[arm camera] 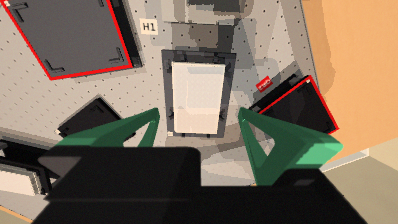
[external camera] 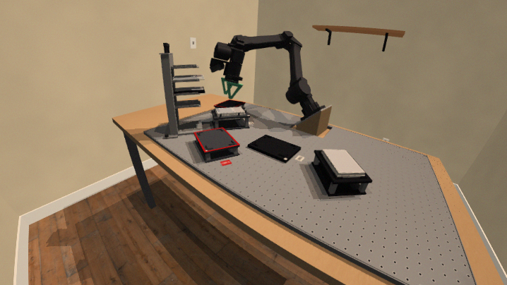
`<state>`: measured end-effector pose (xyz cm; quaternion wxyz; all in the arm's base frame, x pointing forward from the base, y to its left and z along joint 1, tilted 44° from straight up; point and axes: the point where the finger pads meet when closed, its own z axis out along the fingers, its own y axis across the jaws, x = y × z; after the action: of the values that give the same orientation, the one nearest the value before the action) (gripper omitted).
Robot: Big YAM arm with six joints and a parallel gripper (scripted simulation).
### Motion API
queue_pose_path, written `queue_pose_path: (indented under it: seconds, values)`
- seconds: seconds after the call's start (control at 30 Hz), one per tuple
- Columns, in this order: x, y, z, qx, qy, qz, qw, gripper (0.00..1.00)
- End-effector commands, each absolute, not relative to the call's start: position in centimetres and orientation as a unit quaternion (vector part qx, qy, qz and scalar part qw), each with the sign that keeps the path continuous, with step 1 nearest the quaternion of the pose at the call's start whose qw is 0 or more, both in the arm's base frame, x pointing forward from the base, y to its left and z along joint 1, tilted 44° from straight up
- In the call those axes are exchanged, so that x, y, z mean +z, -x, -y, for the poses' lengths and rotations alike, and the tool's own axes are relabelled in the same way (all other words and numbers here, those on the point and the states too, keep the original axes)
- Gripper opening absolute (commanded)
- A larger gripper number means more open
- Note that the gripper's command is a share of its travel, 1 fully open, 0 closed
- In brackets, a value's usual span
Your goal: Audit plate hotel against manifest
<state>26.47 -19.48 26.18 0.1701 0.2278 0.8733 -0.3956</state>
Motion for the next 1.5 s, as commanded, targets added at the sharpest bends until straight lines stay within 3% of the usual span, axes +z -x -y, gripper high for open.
queue_pose_path:
  seconds: [0.0,0.33,0.5,1.47]
  values:
    - [27.3,-26.8,19.9,-0.381,-0.281,-0.867,0.155,1.00]
    - [25.1,-25.8,19.6,-0.363,-0.299,-0.880,0.071,1.00]
    - [25.6,-26.3,20.2,-0.362,-0.306,-0.875,0.092,1.00]
    - [22.4,-25.9,22.4,-0.364,-0.293,-0.881,0.078,1.00]
